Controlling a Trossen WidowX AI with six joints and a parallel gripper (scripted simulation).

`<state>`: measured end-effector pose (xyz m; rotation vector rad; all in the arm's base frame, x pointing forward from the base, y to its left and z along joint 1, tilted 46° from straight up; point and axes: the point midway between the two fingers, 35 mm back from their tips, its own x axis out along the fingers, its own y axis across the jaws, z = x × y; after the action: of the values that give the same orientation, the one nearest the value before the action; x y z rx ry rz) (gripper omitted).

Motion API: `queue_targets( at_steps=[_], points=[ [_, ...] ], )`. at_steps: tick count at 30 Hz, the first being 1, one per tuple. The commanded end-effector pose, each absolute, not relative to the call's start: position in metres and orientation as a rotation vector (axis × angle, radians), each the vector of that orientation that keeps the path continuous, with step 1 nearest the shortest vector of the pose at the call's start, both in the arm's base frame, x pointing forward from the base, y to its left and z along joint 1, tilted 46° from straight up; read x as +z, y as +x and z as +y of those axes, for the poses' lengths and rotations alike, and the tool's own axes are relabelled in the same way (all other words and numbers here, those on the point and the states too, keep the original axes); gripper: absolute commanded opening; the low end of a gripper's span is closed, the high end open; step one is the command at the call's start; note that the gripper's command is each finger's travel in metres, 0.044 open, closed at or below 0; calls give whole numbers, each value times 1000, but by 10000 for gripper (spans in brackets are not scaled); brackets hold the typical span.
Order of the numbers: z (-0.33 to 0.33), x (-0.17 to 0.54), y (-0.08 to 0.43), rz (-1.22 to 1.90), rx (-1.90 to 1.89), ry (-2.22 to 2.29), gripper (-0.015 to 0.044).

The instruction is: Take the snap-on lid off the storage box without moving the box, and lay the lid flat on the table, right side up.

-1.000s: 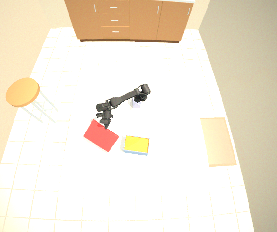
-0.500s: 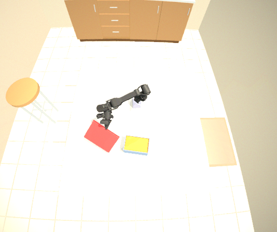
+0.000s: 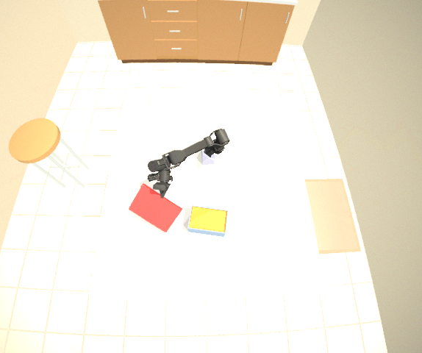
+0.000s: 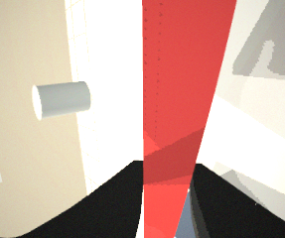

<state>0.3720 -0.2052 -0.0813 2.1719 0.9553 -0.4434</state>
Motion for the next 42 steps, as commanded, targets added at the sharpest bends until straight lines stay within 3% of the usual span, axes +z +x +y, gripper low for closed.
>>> queue_targets(
  at_steps=[1,42],
  points=[
    [-203,-84,372,953,-443,2173,0],
    [-180,-107,367,953,-442,2174,0]
  ],
)
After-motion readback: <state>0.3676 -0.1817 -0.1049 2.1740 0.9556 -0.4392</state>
